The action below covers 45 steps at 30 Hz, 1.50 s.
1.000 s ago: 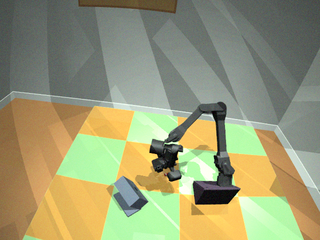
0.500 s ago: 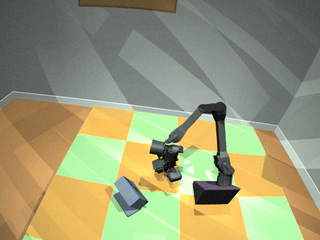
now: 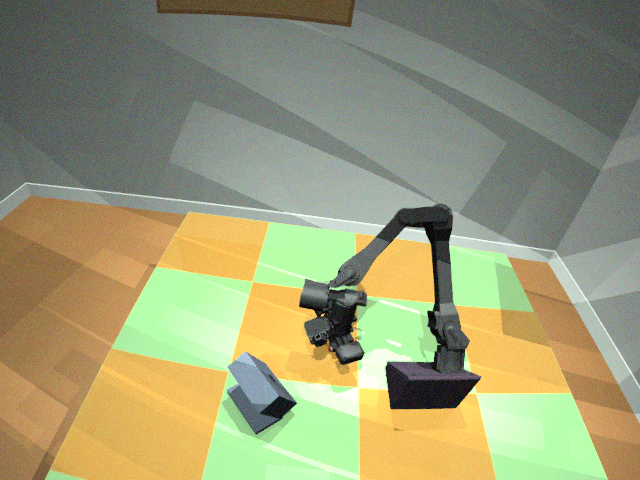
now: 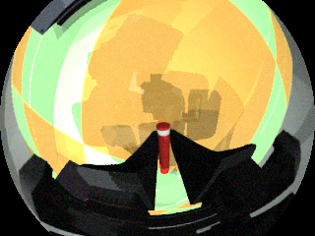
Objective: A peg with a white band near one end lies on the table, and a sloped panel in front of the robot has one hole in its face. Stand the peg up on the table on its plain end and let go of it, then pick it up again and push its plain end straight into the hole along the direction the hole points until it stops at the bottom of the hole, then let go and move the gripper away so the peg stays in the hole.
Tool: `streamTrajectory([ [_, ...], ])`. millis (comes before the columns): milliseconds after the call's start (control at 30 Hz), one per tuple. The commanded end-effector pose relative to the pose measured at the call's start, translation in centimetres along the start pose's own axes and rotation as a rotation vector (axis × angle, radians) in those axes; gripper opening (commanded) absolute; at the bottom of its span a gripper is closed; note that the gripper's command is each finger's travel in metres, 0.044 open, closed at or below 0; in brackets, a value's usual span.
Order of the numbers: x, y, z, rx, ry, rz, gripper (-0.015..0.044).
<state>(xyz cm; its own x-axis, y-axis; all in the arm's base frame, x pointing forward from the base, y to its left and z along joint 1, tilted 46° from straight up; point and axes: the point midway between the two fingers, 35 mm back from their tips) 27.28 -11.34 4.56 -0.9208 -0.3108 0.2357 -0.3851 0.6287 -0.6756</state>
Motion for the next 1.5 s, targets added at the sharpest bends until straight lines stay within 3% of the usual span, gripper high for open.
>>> streamTrajectory([
  [0,0.1,0.0,0.1,0.001,0.002,-0.007,0.0049],
  [1467,1.6,0.0,-2.1,-0.007,-0.346,-0.002,0.0049],
])
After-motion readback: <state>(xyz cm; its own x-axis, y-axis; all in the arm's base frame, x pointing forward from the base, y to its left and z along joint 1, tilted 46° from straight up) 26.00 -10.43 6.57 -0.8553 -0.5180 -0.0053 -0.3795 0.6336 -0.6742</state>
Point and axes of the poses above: the point midway between the two fingers, 35 mm back from their tips, its own z axis out along the fingers, its own y axis across the jaws, x = y × z, and after that the axes turned 1 degree about z, right-handed
